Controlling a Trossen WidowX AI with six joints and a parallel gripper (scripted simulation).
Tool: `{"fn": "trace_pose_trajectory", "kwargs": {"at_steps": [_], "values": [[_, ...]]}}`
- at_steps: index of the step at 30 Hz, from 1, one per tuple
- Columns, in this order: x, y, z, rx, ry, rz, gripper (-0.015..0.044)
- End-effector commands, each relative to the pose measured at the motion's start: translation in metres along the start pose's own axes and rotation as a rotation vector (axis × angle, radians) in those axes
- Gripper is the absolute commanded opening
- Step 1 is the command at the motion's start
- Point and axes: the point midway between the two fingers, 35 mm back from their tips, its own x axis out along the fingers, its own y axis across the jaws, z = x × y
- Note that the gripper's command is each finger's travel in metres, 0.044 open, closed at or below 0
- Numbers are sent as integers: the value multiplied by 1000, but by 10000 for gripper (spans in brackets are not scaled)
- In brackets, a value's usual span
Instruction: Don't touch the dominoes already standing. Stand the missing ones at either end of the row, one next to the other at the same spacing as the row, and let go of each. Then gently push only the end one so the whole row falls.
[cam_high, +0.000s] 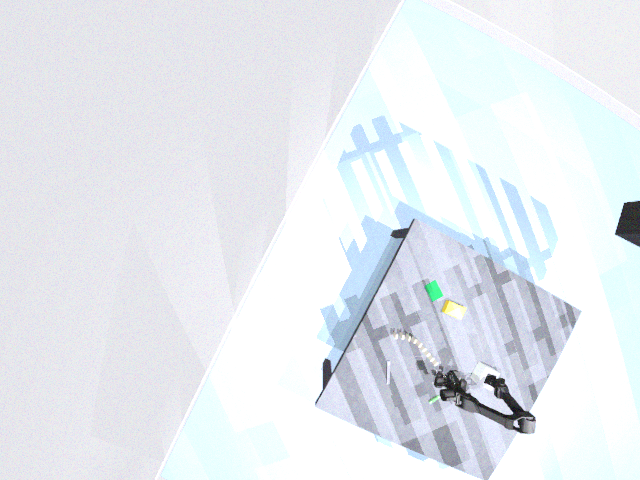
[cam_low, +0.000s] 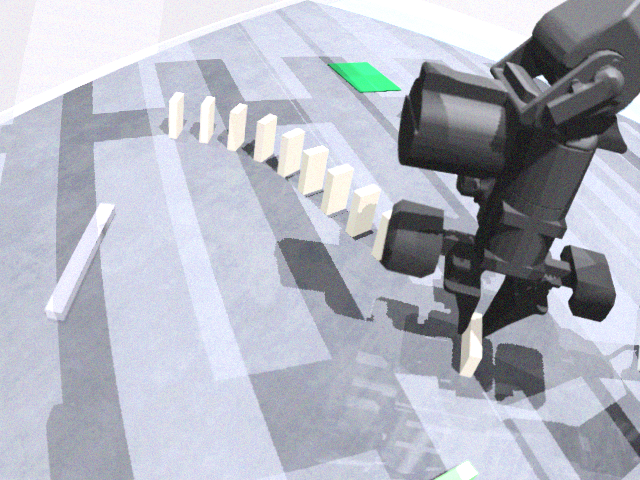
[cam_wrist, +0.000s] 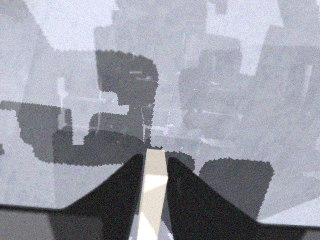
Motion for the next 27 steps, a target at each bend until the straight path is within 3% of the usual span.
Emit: {"fn": "trace_pose_trajectory", "kwargs": {"at_steps": [1,7,15,21,27], "values": [[1,0,-1,1,5,-1,29],[-9,-1,-1,1,5,0,29],[-112,-5,-5,1,5,0,29],[-115,-4,-5,-8,6,0,29],[-131,46,-18,-308,6,6,29]]}}
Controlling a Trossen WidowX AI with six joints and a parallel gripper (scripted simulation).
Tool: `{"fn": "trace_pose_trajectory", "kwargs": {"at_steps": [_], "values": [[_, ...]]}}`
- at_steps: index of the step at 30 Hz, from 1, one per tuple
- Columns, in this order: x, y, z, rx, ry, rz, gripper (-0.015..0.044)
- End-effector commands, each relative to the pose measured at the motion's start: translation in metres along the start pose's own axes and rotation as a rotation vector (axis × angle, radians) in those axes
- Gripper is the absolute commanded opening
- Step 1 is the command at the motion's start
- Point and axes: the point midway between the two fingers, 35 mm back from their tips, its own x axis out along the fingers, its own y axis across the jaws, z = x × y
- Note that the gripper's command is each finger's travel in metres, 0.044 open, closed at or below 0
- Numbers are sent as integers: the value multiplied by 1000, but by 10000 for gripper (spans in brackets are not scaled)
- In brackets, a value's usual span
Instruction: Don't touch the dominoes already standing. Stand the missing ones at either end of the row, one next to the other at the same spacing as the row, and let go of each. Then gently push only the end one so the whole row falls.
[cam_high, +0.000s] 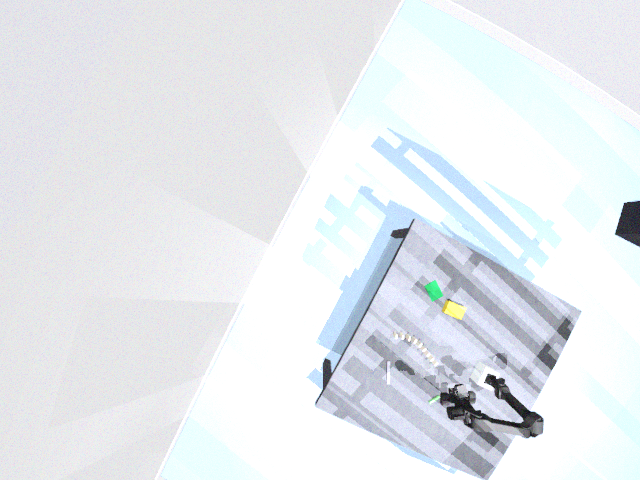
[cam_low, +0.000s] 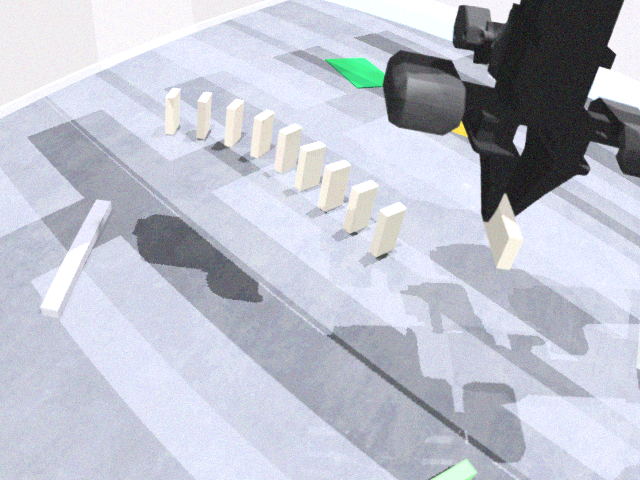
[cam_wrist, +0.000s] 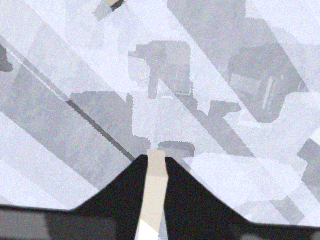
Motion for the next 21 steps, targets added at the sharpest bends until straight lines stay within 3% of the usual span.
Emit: {"fn": "trace_pose_trajectory", "kwargs": {"at_steps": [1,21], "values": [[-9,33,-4,-188,6,8,29],[2,173,-27,-1232,-5,23,29]]}}
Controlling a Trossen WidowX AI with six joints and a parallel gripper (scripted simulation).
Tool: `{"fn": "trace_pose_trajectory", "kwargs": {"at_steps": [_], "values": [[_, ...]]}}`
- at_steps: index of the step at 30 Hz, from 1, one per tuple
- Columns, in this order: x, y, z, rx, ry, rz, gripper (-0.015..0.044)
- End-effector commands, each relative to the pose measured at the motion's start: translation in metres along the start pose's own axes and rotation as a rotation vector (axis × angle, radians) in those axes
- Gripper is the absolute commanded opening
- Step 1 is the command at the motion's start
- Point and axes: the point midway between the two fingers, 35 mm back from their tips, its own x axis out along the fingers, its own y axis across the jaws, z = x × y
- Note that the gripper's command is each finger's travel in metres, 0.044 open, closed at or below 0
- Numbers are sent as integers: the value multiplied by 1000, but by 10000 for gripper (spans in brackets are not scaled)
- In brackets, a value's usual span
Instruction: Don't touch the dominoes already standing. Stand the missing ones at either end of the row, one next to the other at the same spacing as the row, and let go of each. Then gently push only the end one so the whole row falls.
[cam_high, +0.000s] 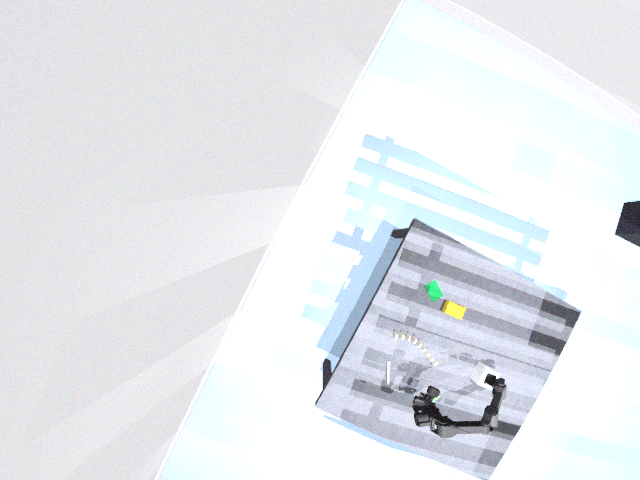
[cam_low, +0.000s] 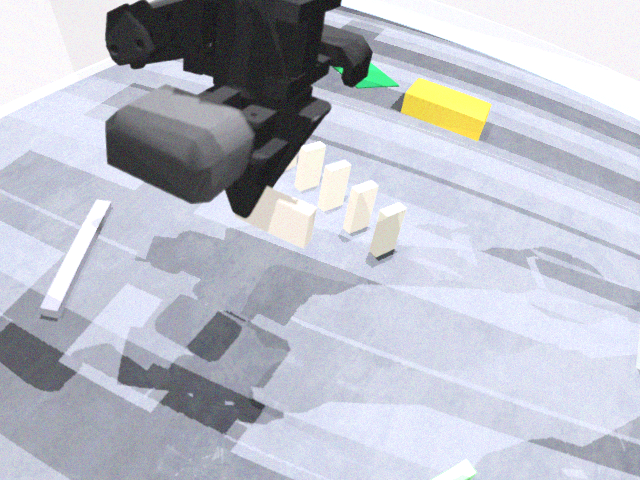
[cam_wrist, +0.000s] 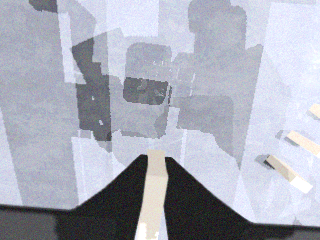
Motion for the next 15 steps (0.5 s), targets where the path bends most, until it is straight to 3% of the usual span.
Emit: {"fn": "trace_pose_trajectory", "kwargs": {"at_steps": [1,15], "values": [[5,6,5,-94,8,2,29],[26,20,24,-133,-113,8,29]]}}
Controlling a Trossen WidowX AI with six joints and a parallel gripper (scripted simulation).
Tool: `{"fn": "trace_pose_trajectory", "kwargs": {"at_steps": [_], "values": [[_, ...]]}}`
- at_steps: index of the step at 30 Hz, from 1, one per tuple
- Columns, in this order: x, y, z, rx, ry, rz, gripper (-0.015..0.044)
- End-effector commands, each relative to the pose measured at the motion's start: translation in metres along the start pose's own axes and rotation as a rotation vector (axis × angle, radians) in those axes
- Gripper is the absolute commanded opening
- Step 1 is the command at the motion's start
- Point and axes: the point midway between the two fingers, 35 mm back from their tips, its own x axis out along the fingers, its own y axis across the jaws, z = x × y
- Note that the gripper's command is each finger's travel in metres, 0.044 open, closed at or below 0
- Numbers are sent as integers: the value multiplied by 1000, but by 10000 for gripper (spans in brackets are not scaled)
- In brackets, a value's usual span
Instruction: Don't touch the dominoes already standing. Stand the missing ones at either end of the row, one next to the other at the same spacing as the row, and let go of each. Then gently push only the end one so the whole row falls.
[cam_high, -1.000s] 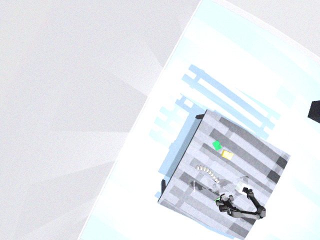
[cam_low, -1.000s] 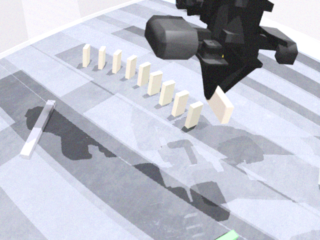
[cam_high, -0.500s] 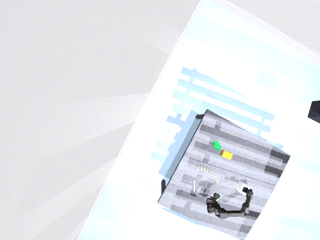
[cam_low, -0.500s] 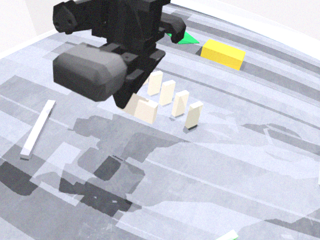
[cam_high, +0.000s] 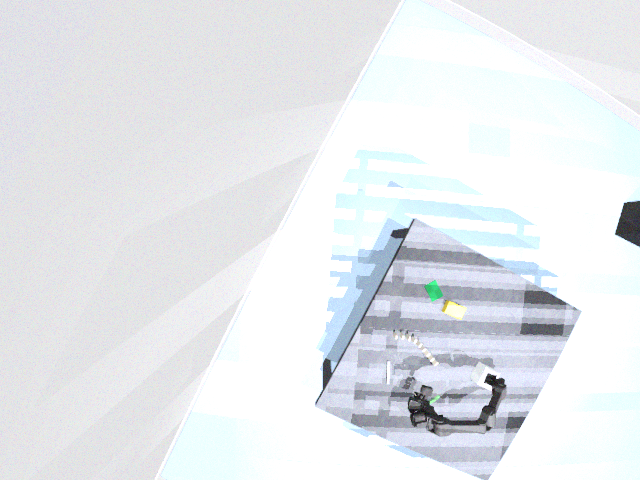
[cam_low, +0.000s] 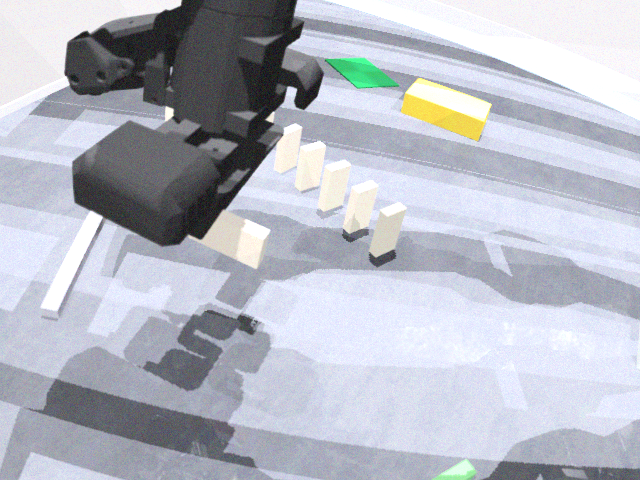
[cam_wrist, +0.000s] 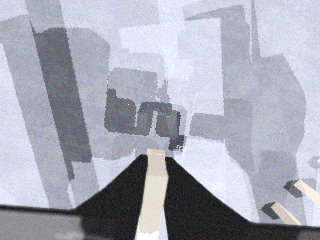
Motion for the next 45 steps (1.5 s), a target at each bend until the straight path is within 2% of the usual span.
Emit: {"fn": "trace_pose_trajectory", "kwargs": {"at_steps": [1,23,45], "values": [[12,4,5,-25,-44,-8,29],[56,27,37,-100,-357,-11,29],[77,39,43,-132,-662,-17,29]]}}
